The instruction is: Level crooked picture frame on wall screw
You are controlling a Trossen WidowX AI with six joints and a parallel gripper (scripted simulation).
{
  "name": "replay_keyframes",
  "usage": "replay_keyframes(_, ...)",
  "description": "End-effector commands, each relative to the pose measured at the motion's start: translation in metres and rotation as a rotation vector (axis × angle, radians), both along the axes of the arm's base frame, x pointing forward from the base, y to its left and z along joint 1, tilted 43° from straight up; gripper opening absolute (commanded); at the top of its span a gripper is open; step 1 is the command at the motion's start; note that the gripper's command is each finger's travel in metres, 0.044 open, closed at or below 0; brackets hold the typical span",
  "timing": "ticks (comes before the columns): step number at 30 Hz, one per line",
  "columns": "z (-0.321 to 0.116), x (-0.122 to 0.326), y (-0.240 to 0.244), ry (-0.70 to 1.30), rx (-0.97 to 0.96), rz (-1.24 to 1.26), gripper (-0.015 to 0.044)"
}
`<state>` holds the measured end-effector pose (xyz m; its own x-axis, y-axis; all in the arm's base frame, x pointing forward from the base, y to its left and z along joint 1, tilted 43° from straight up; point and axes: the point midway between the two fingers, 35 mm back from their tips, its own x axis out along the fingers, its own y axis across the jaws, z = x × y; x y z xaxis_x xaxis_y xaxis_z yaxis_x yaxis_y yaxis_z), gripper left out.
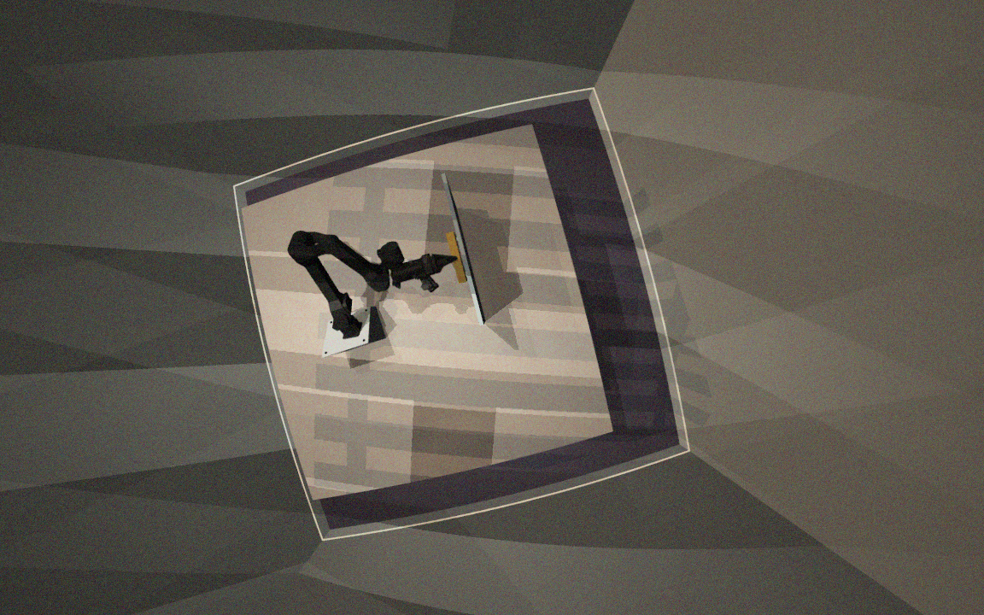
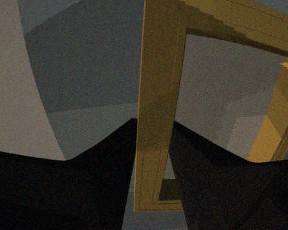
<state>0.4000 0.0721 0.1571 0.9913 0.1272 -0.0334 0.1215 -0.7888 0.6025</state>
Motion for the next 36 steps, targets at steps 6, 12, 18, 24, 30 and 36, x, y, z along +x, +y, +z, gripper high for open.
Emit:
replay_keyframes(6, 0.0038, 0.0008, -0.0027, -0.008, 0.000, -0.011, 0.0000)
replay_keyframes(12, 0.0039, 0.0008, -0.0020, -0.008, 0.000, -0.011, 0.0000)
replay_keyframes(18, 0.0043, 0.0007, -0.0017, -0.008, 0.000, -0.011, 0.0000)
replay_keyframes(24, 0.0065, 0.0007, -0.0006, -0.008, 0.000, -0.011, 0.0000)
replay_keyframes(30, 0.0098, 0.0006, 0.0007, -0.008, 0.000, -0.011, 0.0000)
replay_keyframes(36, 0.0098, 0.0005, 0.0013, -0.008, 0.000, -0.011, 0.0000)
